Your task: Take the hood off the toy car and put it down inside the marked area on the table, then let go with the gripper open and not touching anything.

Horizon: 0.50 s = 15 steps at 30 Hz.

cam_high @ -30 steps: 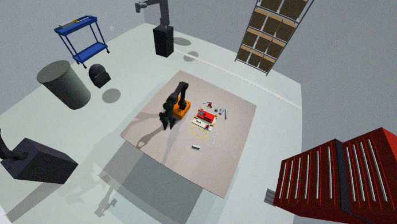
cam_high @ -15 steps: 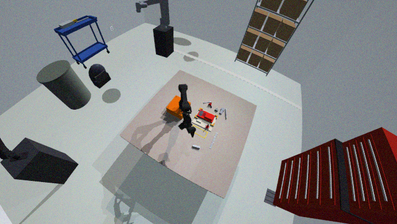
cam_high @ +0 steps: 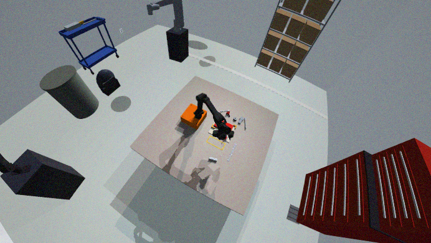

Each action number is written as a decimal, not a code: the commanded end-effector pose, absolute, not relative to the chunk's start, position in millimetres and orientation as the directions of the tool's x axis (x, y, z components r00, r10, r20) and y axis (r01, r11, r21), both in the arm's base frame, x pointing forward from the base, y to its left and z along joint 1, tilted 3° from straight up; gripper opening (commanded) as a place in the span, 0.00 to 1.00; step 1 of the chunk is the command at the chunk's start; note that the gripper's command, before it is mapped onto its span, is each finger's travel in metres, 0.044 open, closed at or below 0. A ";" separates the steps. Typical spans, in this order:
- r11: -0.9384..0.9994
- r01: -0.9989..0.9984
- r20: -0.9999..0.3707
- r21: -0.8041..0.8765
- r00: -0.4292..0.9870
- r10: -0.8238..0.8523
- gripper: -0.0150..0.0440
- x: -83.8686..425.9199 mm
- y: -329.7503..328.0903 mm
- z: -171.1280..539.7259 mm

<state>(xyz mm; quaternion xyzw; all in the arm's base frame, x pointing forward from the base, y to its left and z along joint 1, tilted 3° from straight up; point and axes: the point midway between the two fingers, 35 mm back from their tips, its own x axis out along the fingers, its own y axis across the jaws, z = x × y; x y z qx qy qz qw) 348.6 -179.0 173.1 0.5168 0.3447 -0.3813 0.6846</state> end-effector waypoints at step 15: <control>0.976 0.219 -0.995 -0.005 0.098 -0.027 1.00 343.8 38.9 69.1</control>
